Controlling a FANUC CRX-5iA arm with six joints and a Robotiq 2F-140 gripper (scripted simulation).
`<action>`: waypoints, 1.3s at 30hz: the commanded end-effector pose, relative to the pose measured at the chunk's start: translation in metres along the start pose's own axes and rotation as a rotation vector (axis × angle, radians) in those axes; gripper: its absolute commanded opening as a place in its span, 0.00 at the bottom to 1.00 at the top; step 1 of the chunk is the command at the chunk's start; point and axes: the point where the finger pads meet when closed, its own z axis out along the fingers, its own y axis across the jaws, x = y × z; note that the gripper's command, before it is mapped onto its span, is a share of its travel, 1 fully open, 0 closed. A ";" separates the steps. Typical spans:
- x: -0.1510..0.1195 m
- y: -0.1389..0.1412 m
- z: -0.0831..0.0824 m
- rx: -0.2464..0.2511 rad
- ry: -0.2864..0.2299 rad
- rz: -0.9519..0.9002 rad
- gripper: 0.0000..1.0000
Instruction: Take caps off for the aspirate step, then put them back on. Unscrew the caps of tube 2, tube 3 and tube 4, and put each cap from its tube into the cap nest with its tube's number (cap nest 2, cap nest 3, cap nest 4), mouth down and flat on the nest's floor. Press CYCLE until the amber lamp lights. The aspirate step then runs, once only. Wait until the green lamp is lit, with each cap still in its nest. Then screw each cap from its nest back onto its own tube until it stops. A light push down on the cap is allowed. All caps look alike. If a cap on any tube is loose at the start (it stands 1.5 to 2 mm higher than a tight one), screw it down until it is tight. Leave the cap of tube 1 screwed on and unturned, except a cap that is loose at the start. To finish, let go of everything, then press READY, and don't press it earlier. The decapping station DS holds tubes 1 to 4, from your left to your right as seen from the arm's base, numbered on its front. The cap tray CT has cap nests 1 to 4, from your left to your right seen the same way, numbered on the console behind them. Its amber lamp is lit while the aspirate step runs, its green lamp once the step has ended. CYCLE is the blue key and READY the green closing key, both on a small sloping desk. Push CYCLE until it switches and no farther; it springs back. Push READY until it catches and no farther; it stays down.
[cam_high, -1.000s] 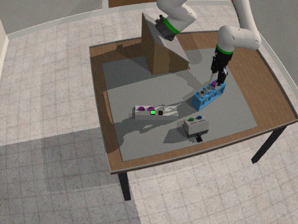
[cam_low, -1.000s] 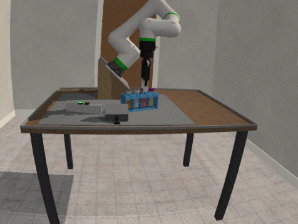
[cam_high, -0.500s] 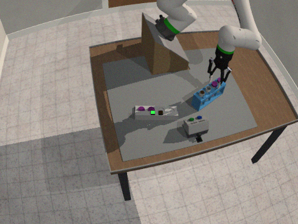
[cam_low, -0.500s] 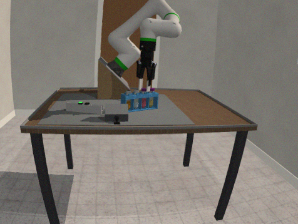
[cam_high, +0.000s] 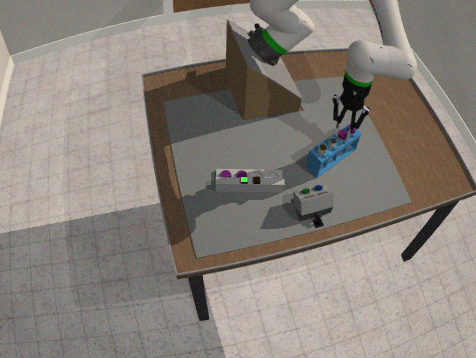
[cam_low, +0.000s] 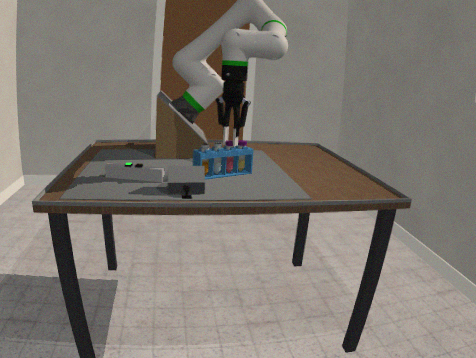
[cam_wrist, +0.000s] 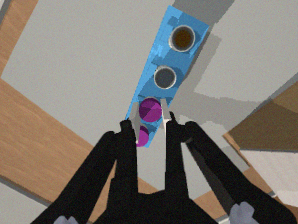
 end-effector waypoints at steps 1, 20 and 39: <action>0.000 0.000 0.000 0.000 0.000 0.000 0.00; 0.000 0.000 0.001 0.000 0.000 0.600 0.00; 0.000 0.000 0.001 0.000 0.000 1.047 0.35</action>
